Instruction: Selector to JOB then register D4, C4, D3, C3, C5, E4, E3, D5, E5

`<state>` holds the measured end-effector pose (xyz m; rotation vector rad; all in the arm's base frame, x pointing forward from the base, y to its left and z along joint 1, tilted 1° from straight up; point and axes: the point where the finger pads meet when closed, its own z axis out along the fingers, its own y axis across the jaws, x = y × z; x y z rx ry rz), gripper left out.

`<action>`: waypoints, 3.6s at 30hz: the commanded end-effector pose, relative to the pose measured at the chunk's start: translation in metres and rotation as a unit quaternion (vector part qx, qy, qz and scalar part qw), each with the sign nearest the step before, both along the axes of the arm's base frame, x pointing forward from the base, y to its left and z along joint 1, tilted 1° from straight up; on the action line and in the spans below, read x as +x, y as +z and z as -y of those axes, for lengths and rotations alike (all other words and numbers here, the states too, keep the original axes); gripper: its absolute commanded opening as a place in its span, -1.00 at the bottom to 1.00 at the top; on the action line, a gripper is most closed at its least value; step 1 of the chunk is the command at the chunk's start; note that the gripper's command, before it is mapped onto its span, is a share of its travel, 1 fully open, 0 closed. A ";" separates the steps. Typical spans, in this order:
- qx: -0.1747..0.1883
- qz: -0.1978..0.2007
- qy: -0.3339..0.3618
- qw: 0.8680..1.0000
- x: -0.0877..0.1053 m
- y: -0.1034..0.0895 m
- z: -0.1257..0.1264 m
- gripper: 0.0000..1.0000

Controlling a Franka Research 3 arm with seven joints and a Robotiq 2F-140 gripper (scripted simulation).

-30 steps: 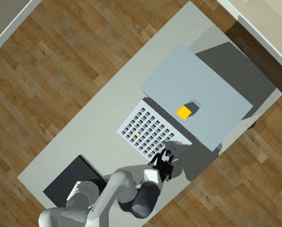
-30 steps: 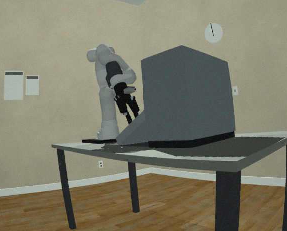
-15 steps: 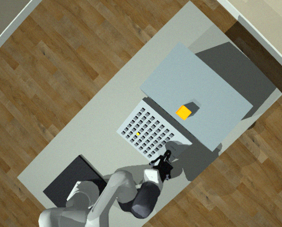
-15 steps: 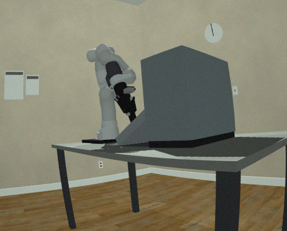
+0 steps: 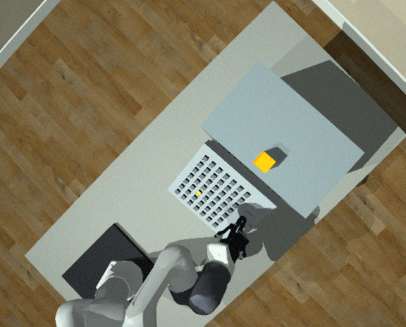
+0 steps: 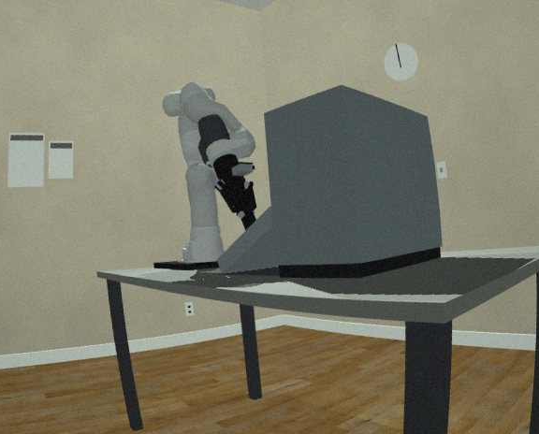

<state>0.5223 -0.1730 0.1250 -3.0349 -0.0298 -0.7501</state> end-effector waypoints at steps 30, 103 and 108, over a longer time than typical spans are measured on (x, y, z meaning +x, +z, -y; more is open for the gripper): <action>0.015 0.001 -0.029 0.999 0.001 0.001 0.000 -0.80; 0.304 -0.011 -0.576 0.758 0.001 0.001 0.000 -0.80; 0.319 -0.012 -0.604 0.730 0.001 0.001 0.000 -0.80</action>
